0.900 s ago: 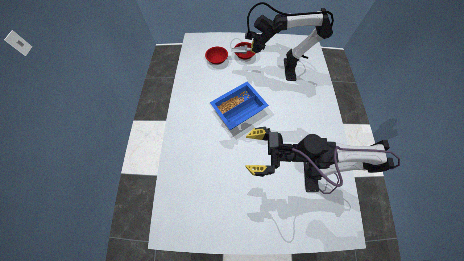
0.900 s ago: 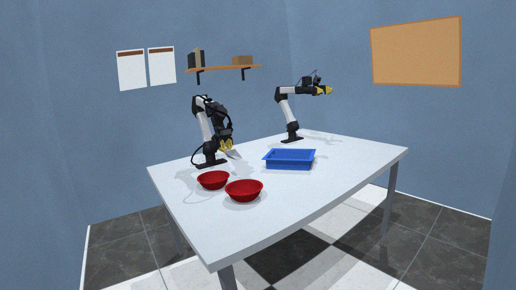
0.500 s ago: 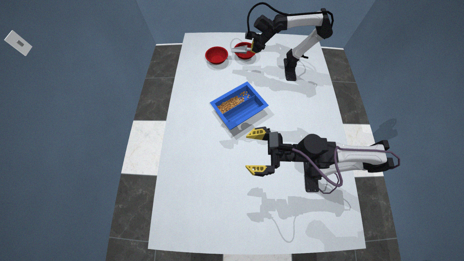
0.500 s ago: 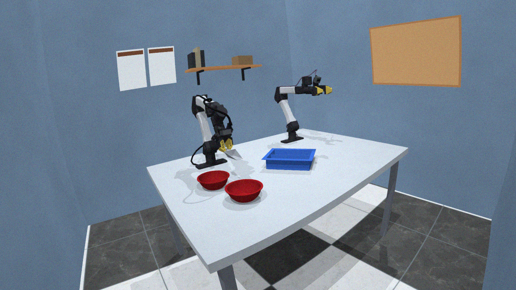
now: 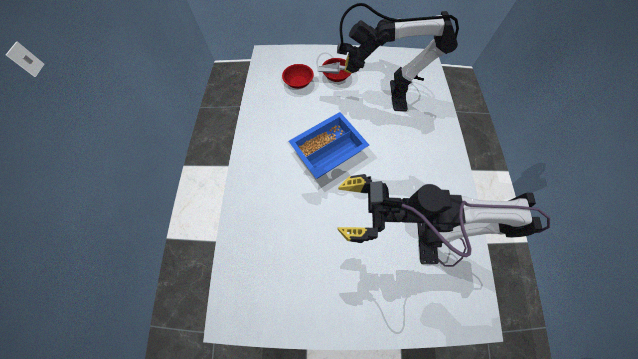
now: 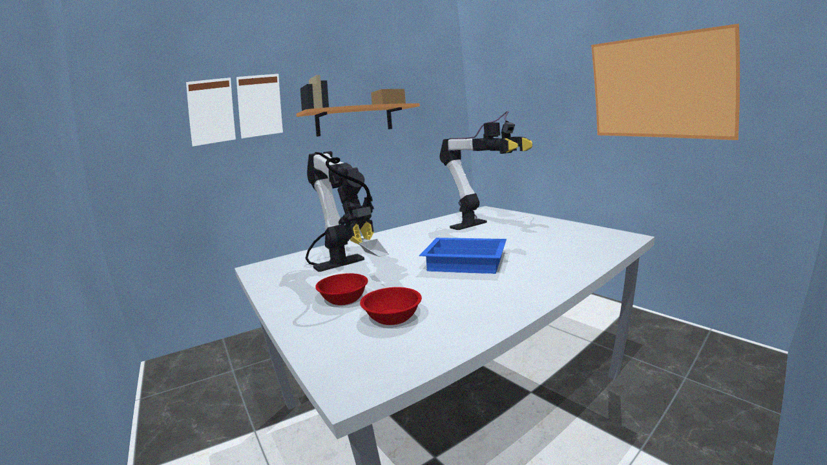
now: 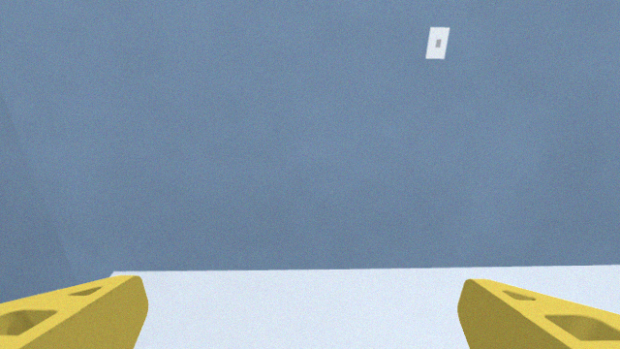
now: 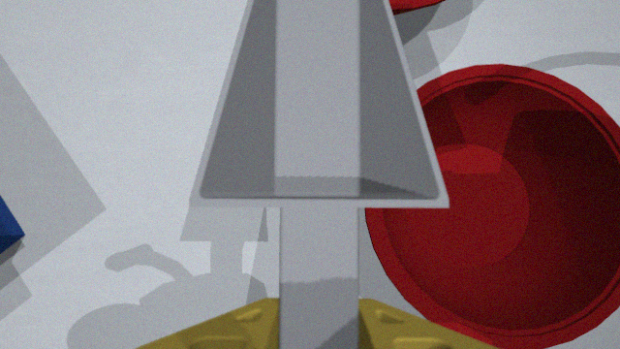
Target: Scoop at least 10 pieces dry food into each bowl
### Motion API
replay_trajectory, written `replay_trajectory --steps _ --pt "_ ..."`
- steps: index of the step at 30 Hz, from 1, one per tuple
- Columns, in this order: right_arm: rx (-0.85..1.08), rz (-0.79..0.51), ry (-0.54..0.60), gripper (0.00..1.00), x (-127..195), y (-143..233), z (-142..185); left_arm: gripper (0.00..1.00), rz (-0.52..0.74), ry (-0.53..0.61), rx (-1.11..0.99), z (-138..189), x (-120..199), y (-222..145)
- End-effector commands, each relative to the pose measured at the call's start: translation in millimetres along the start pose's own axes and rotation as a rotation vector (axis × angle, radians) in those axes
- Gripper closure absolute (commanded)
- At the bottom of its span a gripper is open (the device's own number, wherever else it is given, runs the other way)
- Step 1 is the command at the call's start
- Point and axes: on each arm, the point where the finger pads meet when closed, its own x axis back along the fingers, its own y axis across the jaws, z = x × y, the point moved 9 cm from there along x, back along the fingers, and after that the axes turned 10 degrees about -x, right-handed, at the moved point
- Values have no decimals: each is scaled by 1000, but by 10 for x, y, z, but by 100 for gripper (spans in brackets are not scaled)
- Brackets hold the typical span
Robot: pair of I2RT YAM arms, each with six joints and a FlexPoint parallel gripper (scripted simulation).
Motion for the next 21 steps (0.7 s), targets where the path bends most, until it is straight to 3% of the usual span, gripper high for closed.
replay_trajectory --steps 1,16,21 --pt "1 -5 -19 100 35 7 -31 0 -2 -13 1 -35 12 6" --pt "1 -5 -19 100 35 7 -31 0 -2 -13 1 -35 12 6" --pt "50 -31 29 100 58 198 -88 0 -2 -13 1 -35 12 6"
